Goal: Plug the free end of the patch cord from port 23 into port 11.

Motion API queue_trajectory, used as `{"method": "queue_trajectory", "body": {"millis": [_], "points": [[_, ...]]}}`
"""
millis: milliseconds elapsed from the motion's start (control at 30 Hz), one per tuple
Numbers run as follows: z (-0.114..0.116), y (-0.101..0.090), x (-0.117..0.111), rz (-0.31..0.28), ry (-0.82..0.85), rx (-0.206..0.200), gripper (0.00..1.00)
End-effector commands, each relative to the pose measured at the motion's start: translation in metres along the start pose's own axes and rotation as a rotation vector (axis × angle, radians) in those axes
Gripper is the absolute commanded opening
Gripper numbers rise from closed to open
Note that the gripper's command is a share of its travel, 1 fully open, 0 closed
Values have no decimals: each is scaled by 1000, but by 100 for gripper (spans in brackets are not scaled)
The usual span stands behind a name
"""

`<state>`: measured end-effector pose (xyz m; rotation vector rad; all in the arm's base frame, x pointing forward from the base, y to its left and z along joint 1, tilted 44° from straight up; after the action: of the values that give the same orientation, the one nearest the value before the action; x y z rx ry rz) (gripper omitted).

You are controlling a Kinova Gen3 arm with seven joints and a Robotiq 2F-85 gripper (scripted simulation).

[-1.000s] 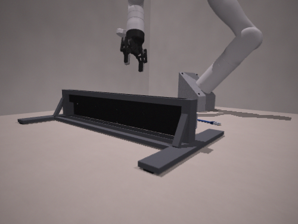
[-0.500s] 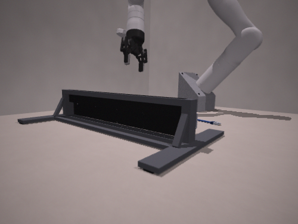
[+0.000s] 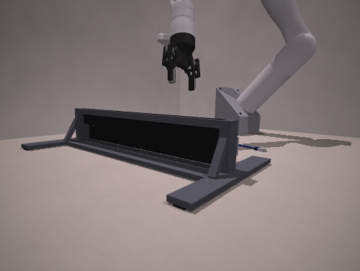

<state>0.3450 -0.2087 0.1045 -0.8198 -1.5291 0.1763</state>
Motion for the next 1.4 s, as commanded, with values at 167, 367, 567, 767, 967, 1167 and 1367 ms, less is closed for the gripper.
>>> {"method": "queue_trajectory", "body": {"millis": [167, 367, 567, 767, 967, 1167, 1367], "points": [[9, 40, 94, 58, 43, 81, 100], [37, 70, 151, 110, 112, 124, 100], [57, 83, 176, 144, 149, 143, 100], [73, 92, 191, 173, 175, 155, 100], [73, 92, 191, 173, 175, 155, 100], [77, 93, 194, 180, 181, 157, 100], [80, 95, 196, 185, 185, 159, 100]]}}
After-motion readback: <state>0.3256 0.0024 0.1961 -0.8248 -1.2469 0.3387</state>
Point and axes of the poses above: the point where the finger pads meet when closed, its own y axis out along the fingers, its own z axis across the jaws, x = y × z, the point moved 9 cm from there along -y, back along the fingers
